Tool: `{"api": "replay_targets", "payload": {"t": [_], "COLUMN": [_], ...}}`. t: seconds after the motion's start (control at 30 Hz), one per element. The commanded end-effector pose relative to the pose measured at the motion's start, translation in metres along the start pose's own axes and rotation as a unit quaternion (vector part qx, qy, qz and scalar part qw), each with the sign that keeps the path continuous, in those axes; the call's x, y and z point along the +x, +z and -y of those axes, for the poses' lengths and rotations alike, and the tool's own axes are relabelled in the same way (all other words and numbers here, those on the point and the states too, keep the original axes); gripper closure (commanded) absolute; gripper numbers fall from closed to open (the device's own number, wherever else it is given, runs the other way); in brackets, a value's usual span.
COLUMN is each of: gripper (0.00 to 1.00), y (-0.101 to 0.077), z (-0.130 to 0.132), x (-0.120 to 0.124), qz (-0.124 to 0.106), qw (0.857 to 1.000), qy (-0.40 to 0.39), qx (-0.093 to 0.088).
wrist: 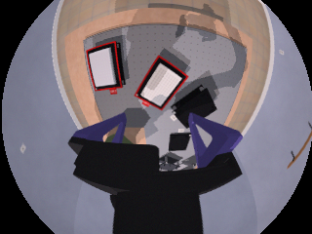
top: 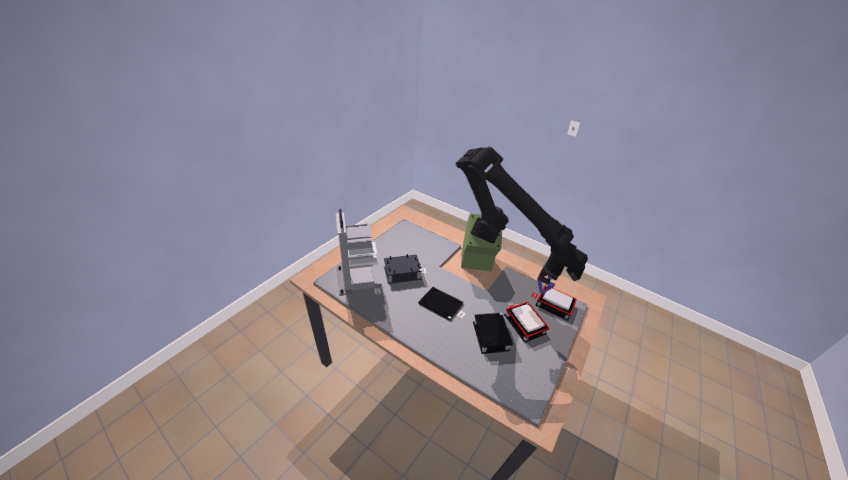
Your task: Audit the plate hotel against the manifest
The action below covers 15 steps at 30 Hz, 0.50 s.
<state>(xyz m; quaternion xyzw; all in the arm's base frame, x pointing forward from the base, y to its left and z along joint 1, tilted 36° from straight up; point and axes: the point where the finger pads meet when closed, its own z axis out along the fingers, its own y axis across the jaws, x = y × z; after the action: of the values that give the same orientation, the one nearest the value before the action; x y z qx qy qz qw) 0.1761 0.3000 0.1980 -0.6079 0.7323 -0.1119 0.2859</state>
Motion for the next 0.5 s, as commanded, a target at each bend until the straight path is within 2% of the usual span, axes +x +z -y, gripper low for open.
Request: {"api": "replay_targets", "payload": {"t": [0.0,0.27,0.37,0.4,0.47], "gripper": [0.0,0.0,0.0,0.0,0.0], "y": [-0.009,-0.022,-0.022,-0.012,-0.007], "z": [0.012,0.048,0.058,0.051,0.052], "x": [-0.004,-0.01,-0.006,0.007,0.018], "qz": [0.018,0.036,0.036,0.025,0.021], "qw": [1.0,0.999,0.999,1.0,0.999], "qy": [-0.003,0.005,0.004,0.006,0.018], "qx": [0.003,0.011,0.012,0.011,0.017]}}
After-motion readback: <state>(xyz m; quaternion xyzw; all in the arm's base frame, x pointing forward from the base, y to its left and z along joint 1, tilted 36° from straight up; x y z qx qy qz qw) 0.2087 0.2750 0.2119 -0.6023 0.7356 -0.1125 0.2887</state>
